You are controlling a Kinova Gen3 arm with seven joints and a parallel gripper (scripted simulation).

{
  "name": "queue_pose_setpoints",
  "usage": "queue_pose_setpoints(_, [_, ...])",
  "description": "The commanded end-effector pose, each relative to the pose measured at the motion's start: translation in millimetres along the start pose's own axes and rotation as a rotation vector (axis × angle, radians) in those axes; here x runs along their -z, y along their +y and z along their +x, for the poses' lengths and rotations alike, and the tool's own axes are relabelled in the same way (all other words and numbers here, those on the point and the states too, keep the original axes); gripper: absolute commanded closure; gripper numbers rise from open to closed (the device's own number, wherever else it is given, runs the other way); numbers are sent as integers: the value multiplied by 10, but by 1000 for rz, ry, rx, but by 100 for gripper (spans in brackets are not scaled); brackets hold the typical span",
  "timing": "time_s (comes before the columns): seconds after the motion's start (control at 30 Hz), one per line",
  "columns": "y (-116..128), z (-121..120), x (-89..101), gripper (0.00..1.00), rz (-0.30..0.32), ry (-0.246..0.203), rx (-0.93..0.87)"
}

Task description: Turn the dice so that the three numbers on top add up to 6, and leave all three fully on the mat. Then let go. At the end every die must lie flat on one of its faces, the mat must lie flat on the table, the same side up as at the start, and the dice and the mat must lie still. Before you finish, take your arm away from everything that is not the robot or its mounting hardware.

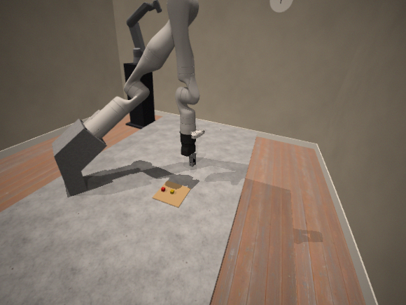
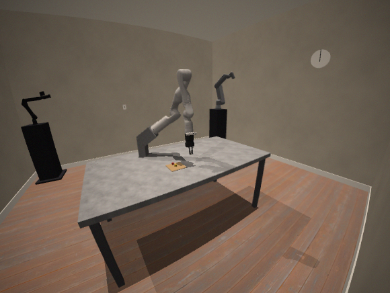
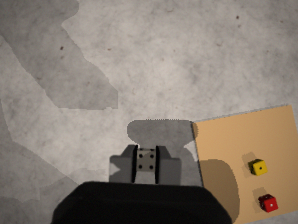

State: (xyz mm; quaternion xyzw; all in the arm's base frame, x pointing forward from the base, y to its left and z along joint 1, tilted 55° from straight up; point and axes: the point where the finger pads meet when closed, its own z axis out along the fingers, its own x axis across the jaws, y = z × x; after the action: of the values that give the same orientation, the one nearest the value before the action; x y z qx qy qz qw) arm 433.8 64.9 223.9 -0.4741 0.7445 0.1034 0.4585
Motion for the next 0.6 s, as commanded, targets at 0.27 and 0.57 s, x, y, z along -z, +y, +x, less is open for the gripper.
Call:
queue_pose_setpoints(0.27, [-520,-134,-1,66,13,2,-146])
queue_pose_setpoints(0.57, [-1197,-258,29,66,60,-10,-373])
